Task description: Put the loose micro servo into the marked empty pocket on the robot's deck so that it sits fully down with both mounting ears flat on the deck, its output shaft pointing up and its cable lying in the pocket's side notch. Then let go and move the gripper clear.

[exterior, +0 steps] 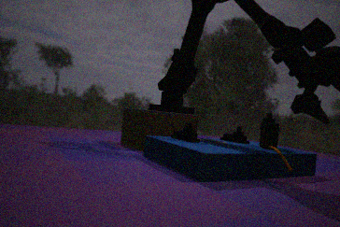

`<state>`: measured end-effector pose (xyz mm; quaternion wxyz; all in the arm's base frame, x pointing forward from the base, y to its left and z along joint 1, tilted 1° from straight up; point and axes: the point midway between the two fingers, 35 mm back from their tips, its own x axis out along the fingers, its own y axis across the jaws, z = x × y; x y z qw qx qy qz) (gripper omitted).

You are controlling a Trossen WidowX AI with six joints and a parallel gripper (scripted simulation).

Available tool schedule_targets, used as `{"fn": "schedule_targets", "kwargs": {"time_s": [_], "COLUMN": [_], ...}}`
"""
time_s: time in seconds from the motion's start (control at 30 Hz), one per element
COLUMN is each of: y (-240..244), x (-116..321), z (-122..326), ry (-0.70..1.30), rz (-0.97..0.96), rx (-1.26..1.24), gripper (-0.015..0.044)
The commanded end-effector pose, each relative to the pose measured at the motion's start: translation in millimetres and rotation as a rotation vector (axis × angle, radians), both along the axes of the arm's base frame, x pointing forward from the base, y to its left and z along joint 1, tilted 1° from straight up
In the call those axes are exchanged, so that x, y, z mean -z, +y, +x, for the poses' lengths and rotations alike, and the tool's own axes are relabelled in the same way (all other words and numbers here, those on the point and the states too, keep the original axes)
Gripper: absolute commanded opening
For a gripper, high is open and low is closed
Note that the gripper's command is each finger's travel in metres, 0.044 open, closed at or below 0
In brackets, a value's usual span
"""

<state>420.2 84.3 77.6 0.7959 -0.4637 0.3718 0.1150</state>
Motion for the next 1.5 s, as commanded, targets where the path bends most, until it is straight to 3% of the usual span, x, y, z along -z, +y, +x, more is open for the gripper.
{"fn": "schedule_targets", "kwargs": {"time_s": [0.0, 0.73, 1.47], "y": [-7.1, -43.4, -67.5], "x": [4.0, 14.4, 0.4], "z": [-3.9, -42.6, -96.6], "ry": [0.083, 0.504, 0.741], "rz": [-0.077, -0.355, -0.381], "rx": [-0.090, -0.649, -1.275], "gripper": [0.0440, 0.0440, 0.0440]}}
